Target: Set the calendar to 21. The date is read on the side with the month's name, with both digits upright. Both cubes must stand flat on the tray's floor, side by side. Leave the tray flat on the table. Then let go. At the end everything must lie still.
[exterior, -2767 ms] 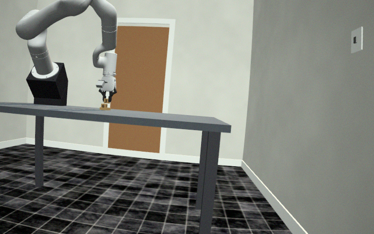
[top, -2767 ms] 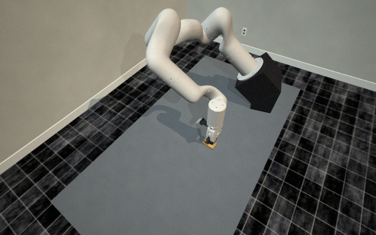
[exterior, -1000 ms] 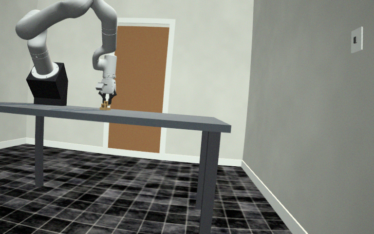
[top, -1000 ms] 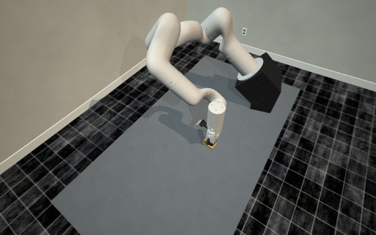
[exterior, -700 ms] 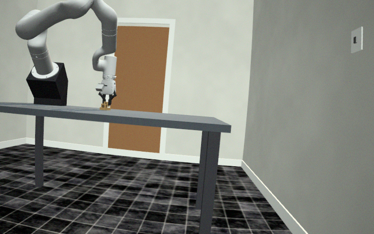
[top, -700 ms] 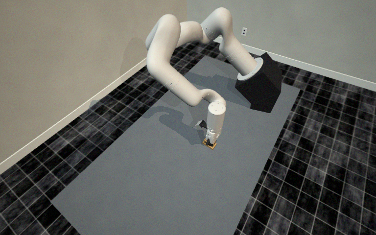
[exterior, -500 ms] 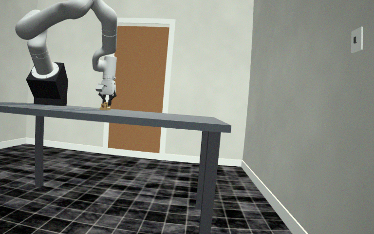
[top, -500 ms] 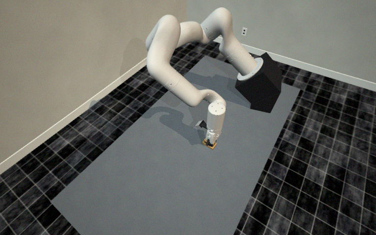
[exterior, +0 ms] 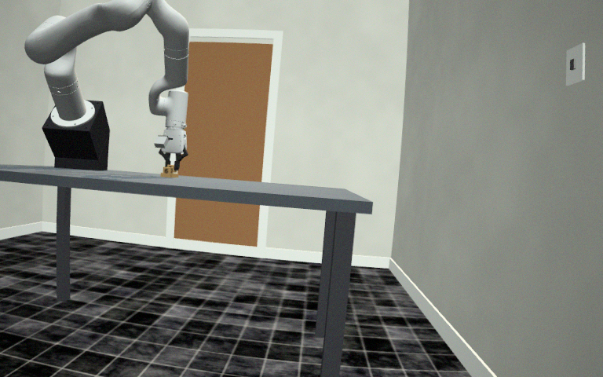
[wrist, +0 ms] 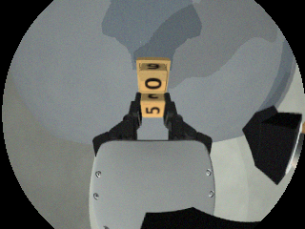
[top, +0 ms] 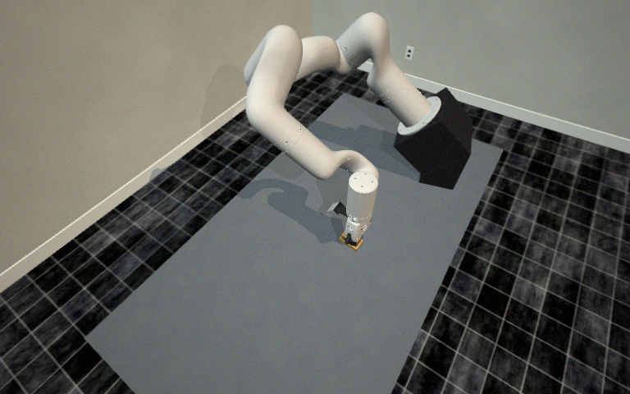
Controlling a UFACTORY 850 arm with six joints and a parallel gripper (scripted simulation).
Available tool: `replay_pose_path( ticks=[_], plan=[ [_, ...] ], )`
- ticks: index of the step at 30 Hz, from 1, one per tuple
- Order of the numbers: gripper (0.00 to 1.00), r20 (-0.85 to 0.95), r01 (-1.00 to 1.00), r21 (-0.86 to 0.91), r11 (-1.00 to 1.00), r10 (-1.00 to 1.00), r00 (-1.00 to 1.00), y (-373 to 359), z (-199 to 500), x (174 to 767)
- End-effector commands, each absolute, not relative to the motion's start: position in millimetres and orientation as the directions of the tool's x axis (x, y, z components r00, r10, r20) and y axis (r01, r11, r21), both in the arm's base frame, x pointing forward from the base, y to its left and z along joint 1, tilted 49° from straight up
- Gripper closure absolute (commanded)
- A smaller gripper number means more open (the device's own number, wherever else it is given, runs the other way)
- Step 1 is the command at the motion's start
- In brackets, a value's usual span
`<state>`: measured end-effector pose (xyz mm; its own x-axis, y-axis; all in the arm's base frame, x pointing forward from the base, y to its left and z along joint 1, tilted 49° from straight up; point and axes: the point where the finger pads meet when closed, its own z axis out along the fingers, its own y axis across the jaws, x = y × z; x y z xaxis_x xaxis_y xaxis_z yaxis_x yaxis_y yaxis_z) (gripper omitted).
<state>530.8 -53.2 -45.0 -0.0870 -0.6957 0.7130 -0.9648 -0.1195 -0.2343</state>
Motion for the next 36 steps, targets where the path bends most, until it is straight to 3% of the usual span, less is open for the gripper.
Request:
replay_pose_path(
  ticks=[1,36],
  plan=[
    [0.71,0.713,-0.965,-0.235,-0.120,-0.696,-0.087,-52.7,-44.6,531.2],
    [0.71,0.713,-0.965,-0.235,-0.120,-0.696,-0.087,-57.9,-49.5,533.1]
  ],
)
